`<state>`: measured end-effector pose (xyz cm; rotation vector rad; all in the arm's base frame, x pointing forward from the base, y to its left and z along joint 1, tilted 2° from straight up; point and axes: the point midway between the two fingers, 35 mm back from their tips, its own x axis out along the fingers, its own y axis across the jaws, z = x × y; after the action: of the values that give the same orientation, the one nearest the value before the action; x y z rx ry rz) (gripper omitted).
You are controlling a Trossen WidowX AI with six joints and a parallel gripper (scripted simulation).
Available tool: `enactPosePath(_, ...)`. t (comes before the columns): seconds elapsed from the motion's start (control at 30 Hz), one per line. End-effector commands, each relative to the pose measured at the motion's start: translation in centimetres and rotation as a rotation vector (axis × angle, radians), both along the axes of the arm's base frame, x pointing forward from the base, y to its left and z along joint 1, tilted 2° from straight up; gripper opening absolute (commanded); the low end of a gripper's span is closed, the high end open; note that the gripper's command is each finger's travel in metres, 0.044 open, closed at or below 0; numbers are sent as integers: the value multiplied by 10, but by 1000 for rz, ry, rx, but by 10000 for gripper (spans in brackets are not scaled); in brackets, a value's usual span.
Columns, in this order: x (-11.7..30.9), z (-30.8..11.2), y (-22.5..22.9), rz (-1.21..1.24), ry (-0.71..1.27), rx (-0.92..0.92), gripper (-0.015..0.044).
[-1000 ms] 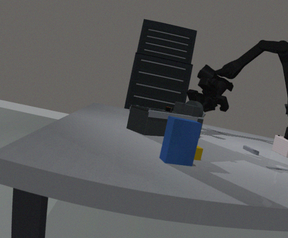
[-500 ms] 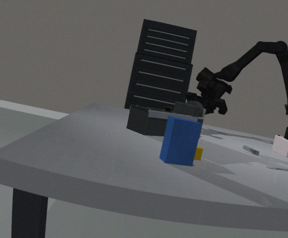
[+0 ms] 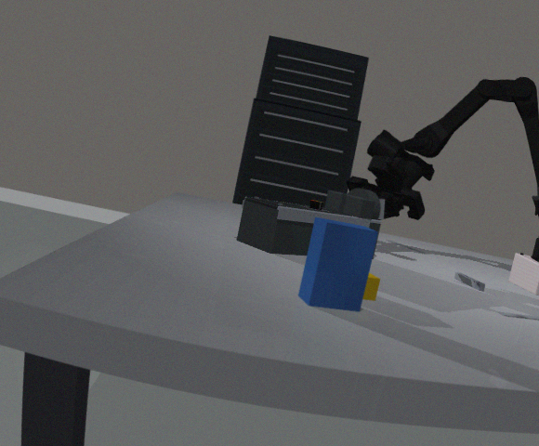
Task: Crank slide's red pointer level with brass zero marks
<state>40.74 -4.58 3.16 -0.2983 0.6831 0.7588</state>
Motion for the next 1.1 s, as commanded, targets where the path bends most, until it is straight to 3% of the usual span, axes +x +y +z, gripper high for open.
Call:
enactPosePath(0.0, -1, -10, 2, -2, 14, -3, 0)
enactPosePath(1.07, -4, -18, 6, -2, 14, -2, 0)
